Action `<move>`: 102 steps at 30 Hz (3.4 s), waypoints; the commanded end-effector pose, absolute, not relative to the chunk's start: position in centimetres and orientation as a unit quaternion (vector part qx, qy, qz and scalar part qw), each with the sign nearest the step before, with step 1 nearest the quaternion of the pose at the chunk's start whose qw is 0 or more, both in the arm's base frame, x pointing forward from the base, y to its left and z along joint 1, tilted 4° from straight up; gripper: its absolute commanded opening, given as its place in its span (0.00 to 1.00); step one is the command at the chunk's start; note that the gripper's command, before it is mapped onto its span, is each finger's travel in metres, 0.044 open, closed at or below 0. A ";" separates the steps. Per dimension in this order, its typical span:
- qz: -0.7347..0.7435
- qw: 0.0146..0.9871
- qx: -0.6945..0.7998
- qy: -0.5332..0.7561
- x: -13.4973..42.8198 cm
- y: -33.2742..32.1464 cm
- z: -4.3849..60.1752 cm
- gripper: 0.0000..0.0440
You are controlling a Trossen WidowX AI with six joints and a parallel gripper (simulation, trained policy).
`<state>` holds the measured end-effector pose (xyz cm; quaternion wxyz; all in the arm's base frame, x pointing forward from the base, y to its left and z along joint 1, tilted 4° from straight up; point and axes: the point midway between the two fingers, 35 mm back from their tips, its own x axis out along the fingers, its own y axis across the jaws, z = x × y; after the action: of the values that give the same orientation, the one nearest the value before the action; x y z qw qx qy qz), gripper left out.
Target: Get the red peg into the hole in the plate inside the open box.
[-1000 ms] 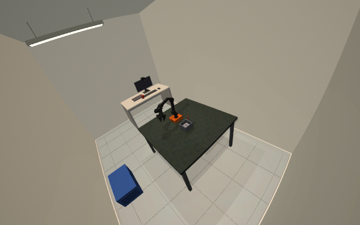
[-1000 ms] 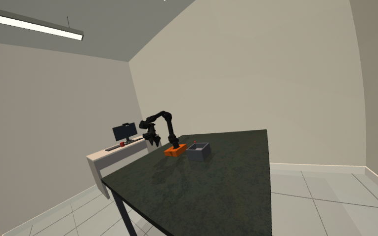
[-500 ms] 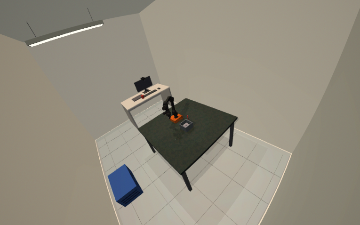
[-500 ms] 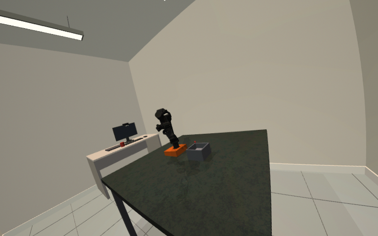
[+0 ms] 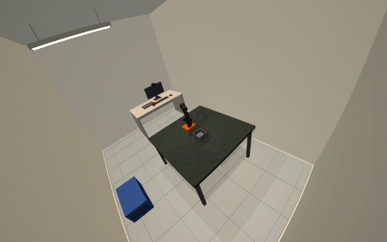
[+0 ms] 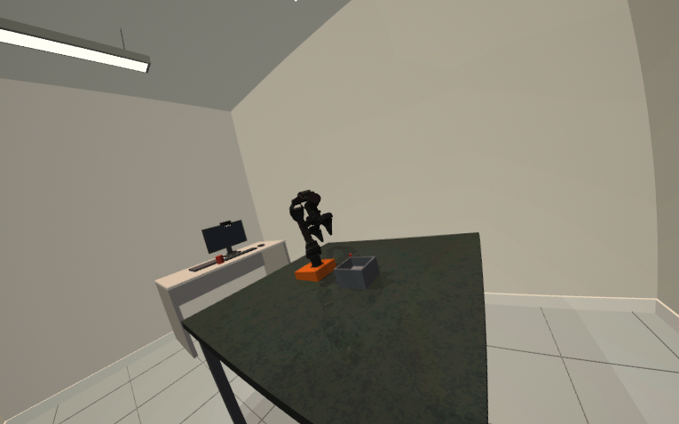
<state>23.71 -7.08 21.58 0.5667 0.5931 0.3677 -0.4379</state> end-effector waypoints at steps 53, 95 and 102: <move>-0.358 0.633 0.369 0.579 16.8 13.0 0.5 1.00; -0.304 0.694 0.323 0.567 21.4 11.5 5.6 0.00; -0.304 0.709 0.319 0.551 23.5 10.3 7.9 0.00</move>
<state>22.82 10.77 7.20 0.7034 0.3214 0.5566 -0.3035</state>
